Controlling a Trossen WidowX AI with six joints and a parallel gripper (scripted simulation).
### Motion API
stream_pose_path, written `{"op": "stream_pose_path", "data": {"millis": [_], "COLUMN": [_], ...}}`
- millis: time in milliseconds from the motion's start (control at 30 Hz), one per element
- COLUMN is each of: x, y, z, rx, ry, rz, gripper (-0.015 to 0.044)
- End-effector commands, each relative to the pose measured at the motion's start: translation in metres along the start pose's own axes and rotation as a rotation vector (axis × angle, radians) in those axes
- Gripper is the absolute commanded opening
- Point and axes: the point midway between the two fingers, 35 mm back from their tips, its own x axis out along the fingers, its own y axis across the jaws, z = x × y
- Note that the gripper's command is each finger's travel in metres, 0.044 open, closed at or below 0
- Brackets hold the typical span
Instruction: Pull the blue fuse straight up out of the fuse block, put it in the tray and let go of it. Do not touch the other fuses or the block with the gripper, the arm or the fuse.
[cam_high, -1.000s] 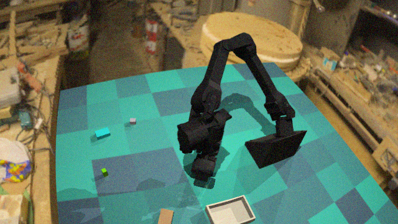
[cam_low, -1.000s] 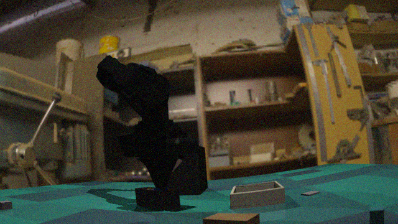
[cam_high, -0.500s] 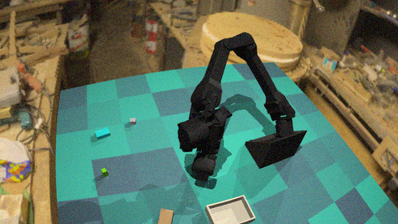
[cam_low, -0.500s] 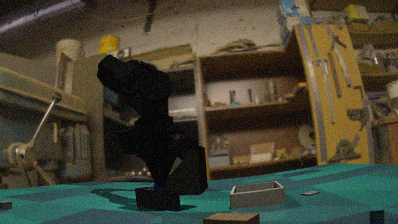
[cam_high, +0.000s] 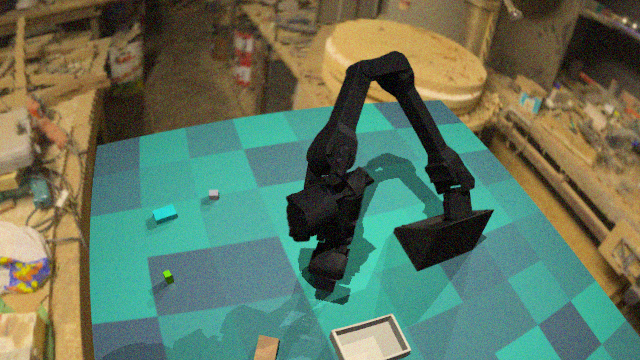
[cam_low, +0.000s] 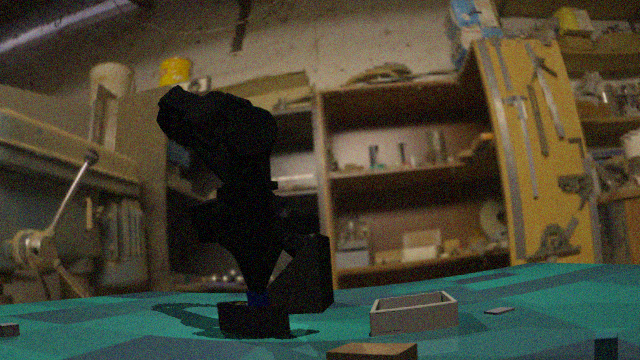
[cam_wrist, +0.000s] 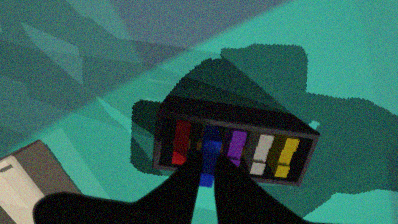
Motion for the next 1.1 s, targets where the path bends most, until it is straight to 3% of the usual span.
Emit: {"op": "stream_pose_path", "data": {"millis": [0,1067], "x": [-0.002,-0.018], "y": [0.000,0.000], "z": [0.000,0.000], "rx": [0.004,0.002], "ry": [0.002,0.002], "rz": [0.002,0.001], "gripper": [0.0000,0.0000]}}
